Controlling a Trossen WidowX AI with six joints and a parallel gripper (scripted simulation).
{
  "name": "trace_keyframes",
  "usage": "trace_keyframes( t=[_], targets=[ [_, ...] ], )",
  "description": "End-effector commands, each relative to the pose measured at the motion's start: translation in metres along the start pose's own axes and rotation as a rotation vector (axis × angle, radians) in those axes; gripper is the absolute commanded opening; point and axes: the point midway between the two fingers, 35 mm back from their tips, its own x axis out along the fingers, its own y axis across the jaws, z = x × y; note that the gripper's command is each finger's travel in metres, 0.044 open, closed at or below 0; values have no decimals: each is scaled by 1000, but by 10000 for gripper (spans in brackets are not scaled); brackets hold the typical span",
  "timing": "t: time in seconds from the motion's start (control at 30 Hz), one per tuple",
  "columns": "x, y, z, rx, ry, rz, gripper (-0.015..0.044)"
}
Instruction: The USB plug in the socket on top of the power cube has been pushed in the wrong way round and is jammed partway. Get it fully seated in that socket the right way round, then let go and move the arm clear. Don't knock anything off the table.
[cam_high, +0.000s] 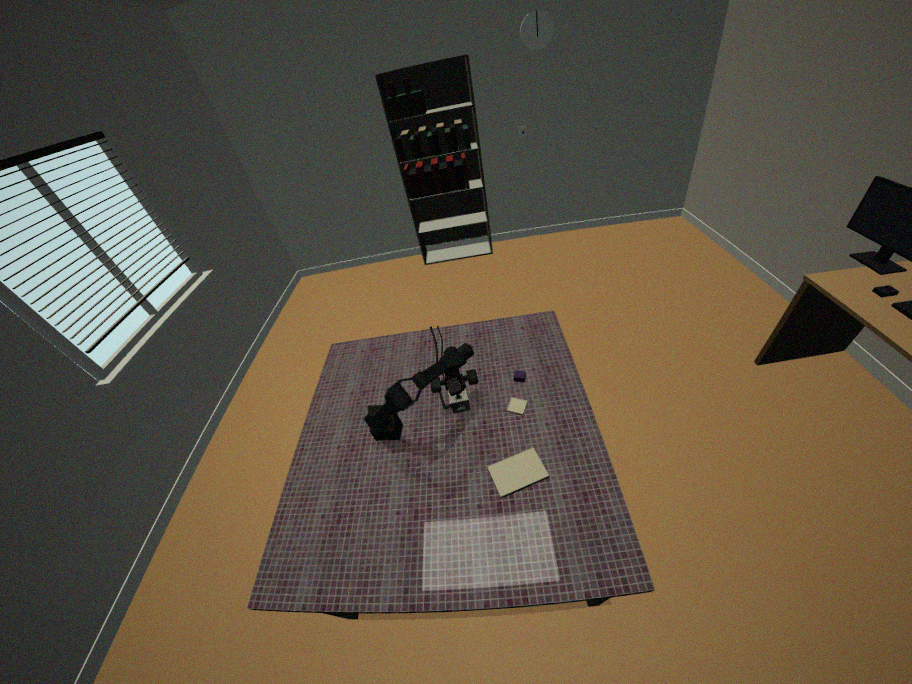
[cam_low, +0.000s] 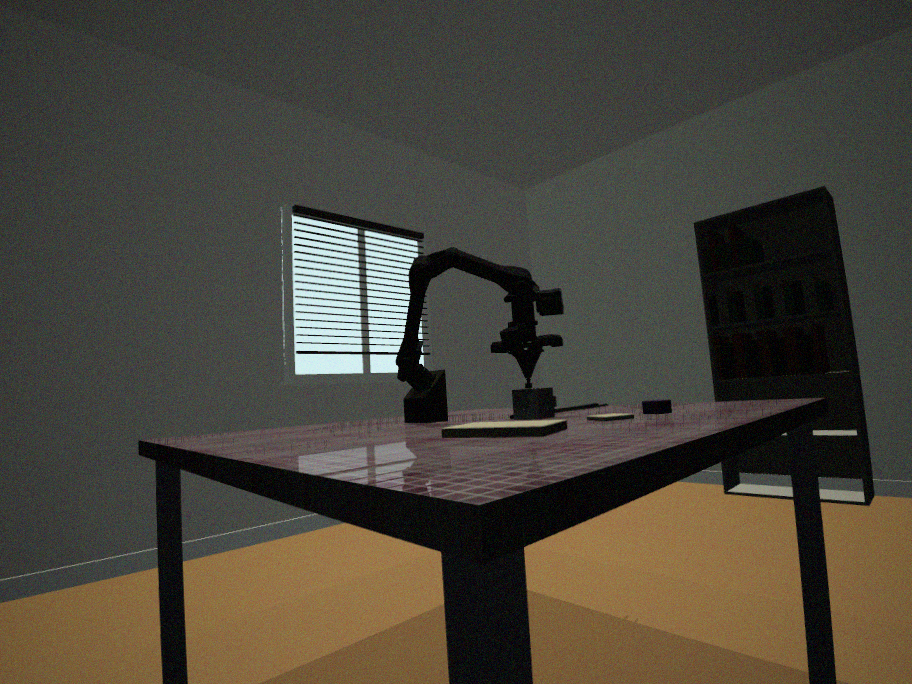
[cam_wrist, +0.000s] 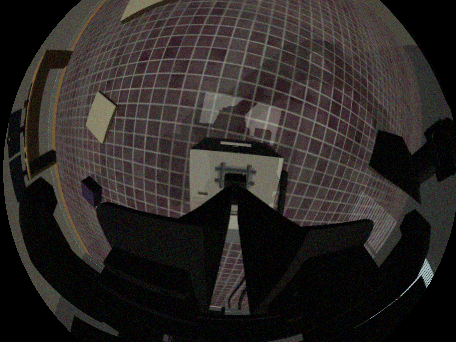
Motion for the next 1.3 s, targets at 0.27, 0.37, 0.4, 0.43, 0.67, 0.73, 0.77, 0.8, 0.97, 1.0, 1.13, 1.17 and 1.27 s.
trace_keyframes(
  t=[0.27, 0.37, 0.4, 0.43, 0.67, 0.73, 0.77, 0.8, 0.97, 1.0, 1.13, 1.17, 1.27],
  targets=[
    [2, 1, 1, 1, -3, 0, 0],
    [2, 1, 1, 1, -3, 0, 0],
    [2, 1, 1, 1, -3, 0, 0],
    [2, 1, 1, 1, -3, 0, 0],
    [2, 1, 1, 1, -3, 0, 0],
    [0, 0, 0, 1, 0, 1, 26],
    [0, 0, 0, 1, 0, 1, 53],
    [0, 0, 0, 1, 0, 1, 79],
    [0, 0, 0, 1, 0, 1, 95],
    [0, 0, 0, 1, 0, 1, 95],
    [0, 0, 0, 1, 0, 1, 95],
    [0, 0, 0, 1, 0, 1, 95],
    [0, 0, 0, 1, 0, 1, 95]
  ],
)
